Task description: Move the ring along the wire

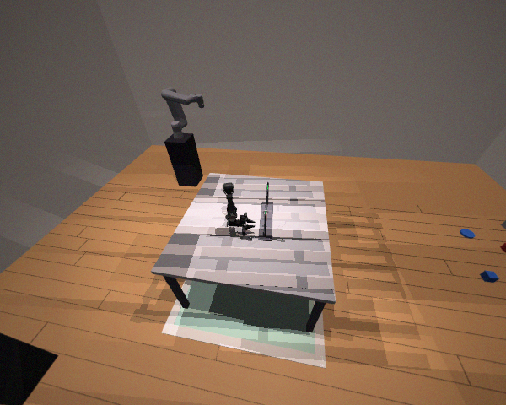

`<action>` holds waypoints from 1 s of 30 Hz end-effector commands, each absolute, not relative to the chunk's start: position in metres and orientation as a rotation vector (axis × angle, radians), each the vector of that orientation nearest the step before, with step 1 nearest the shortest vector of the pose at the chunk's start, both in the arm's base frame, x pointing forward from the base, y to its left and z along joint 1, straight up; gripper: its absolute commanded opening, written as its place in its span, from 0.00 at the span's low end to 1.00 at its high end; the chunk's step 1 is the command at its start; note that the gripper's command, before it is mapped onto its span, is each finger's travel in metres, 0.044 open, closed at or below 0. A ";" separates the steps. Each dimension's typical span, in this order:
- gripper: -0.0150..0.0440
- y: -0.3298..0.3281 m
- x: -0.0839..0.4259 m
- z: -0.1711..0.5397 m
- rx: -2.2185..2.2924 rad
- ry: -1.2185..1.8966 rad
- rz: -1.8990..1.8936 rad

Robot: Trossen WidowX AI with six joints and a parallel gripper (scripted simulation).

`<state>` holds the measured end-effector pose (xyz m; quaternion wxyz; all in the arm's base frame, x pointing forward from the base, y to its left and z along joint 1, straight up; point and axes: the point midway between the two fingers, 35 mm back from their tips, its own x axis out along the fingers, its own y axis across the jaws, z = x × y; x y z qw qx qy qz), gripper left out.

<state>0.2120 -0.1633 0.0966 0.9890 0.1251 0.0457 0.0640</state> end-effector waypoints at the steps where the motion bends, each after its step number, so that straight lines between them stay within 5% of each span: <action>1: 0.53 -0.166 0.205 0.082 0.054 0.084 0.094; 30: 0.53 -0.166 0.259 0.125 -0.022 0.079 0.083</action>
